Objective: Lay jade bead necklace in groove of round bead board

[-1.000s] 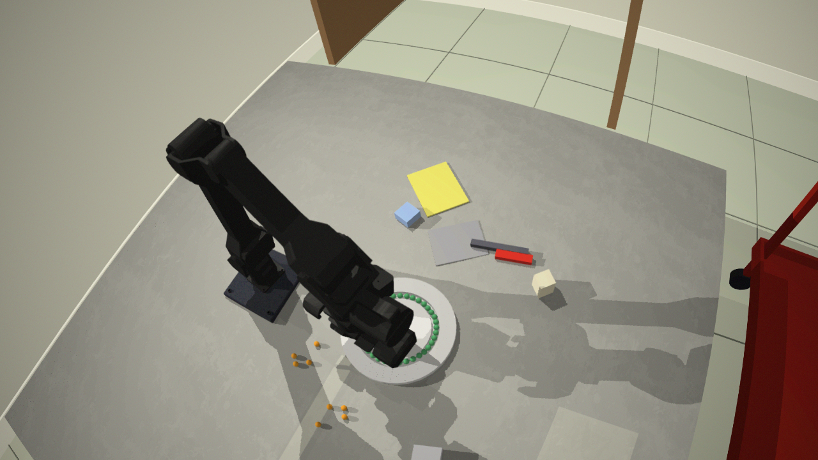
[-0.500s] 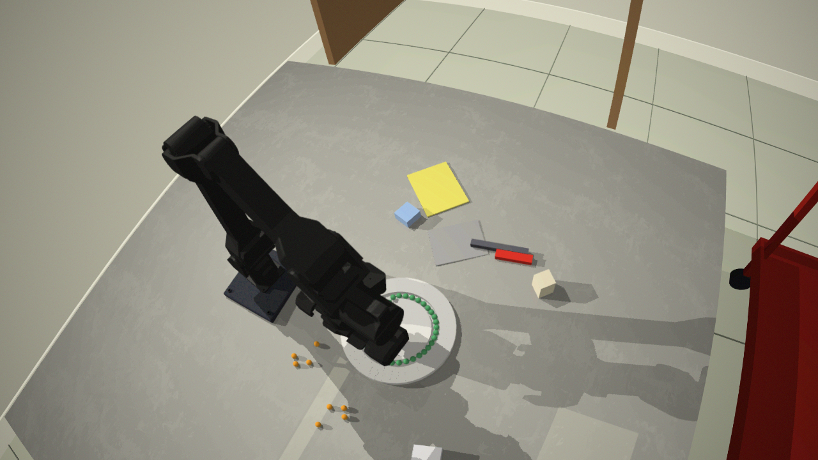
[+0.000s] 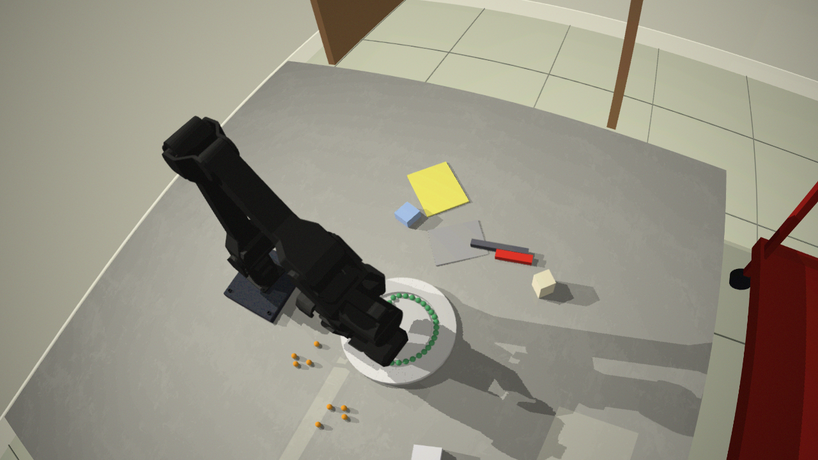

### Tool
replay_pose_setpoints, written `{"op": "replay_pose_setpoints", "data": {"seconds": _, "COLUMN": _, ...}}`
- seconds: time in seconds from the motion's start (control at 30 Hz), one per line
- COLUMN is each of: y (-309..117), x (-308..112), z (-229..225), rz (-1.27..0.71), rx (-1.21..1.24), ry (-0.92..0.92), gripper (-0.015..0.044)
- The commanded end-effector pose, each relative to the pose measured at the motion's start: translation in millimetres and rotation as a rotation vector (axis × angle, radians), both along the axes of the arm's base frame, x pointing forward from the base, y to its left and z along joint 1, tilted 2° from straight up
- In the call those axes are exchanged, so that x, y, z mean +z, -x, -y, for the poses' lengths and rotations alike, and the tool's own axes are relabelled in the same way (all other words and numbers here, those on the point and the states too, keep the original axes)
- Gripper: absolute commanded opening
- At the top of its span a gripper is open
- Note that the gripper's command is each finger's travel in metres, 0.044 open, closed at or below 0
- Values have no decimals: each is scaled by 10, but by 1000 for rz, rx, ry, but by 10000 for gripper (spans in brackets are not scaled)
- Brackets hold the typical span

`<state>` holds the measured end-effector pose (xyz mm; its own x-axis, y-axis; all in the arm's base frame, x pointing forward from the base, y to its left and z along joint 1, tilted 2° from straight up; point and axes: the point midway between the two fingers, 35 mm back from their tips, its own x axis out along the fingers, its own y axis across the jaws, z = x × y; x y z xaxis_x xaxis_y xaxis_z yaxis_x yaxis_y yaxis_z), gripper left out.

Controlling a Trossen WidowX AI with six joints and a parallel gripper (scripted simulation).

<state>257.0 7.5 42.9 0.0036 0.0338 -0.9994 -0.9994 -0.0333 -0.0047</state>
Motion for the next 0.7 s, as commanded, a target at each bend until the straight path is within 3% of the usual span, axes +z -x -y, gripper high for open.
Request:
{"op": "replay_pose_setpoints", "data": {"seconds": 0.0, "y": -2, "x": 6, "z": 0, "rz": 1, "rx": 0, "ry": 0, "gripper": 184}}
{"op": "replay_pose_setpoints", "data": {"seconds": 0.33, "y": 2, "x": 19, "z": 1, "rz": -1, "rx": 1, "ry": 0, "gripper": 440}}
{"op": "replay_pose_setpoints", "data": {"seconds": 0.67, "y": 2, "x": 52, "z": 2, "rz": -3, "rx": 6, "ry": -2, "gripper": 440}}
